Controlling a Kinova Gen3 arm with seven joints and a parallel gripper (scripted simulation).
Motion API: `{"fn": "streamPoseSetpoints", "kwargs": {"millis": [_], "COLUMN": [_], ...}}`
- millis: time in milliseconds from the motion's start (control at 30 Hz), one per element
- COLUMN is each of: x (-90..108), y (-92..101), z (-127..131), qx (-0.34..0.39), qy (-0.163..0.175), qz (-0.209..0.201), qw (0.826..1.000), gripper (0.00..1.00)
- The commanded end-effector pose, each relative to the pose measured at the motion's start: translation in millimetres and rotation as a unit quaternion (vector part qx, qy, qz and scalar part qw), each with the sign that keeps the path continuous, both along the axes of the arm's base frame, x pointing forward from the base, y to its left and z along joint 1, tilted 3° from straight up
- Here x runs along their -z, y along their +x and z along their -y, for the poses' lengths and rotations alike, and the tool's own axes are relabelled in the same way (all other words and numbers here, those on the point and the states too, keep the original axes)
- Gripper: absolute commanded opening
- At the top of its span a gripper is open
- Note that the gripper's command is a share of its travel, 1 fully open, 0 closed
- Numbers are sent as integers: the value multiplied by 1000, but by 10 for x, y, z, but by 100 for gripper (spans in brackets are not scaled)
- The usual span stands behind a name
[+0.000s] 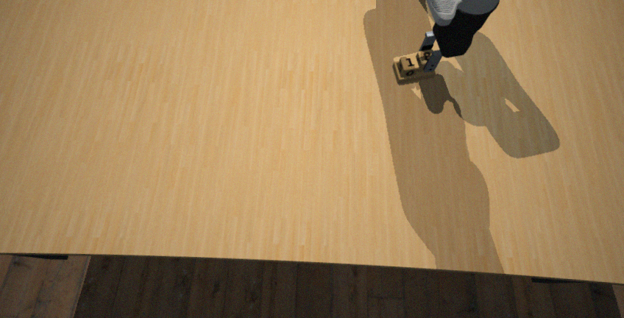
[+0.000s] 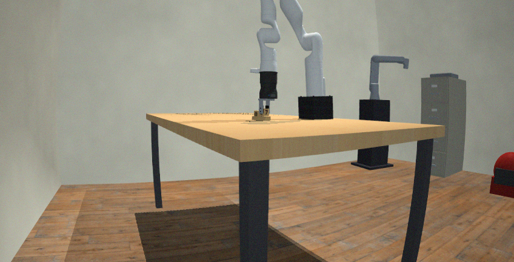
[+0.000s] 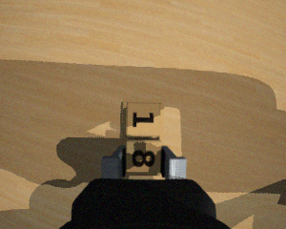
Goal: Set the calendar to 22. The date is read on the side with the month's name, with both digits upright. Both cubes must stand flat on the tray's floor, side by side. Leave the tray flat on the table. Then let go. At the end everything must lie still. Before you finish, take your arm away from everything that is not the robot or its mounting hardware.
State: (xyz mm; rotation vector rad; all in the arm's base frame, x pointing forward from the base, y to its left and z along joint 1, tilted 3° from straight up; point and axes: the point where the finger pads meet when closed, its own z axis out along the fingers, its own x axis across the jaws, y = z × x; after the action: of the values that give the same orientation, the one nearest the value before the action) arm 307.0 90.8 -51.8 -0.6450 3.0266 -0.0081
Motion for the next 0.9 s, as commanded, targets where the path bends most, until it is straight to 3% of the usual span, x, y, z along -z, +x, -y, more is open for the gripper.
{"fn": "streamPoseSetpoints", "kwargs": {"millis": [0,867], "x": [-88,-717], "y": [5,3], "z": [24,22], "qx": [7,7], "qy": [0,0], "qz": [1,4], "qw": [1000,1000], "gripper": [60,60]}}
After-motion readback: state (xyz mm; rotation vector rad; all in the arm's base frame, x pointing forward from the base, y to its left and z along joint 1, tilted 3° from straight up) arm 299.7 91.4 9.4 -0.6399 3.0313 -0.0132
